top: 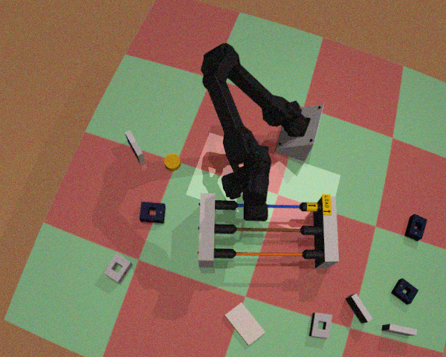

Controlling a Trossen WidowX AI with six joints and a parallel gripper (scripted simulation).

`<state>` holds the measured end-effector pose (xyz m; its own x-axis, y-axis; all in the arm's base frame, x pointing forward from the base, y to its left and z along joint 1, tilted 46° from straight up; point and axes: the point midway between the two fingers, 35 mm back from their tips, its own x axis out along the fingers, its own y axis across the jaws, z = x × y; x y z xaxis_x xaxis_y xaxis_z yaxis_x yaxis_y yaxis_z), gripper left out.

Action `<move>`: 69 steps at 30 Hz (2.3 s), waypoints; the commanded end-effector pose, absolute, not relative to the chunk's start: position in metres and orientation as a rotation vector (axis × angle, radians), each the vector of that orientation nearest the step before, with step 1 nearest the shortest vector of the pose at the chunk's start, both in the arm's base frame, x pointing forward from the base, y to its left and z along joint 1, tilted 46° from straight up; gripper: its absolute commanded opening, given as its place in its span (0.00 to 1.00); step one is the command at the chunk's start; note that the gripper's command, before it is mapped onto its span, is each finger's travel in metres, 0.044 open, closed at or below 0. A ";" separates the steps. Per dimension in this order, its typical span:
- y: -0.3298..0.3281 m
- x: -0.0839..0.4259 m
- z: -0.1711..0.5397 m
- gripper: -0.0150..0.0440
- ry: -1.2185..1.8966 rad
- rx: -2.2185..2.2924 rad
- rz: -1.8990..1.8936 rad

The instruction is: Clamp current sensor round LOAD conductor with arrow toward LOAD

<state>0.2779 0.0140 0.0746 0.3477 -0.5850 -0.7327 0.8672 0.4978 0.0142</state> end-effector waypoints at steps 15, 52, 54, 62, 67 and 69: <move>0.021 0.290 0.074 0.25 0.799 0.353 -1.227; 0.011 0.292 0.064 0.34 0.817 0.318 -1.301; 0.011 0.292 0.064 0.43 0.817 0.318 -1.301; 0.011 0.292 0.064 0.73 0.817 0.318 -1.301; 0.011 0.292 0.064 0.73 0.817 0.318 -1.301; 0.011 0.292 0.064 0.73 0.817 0.318 -1.301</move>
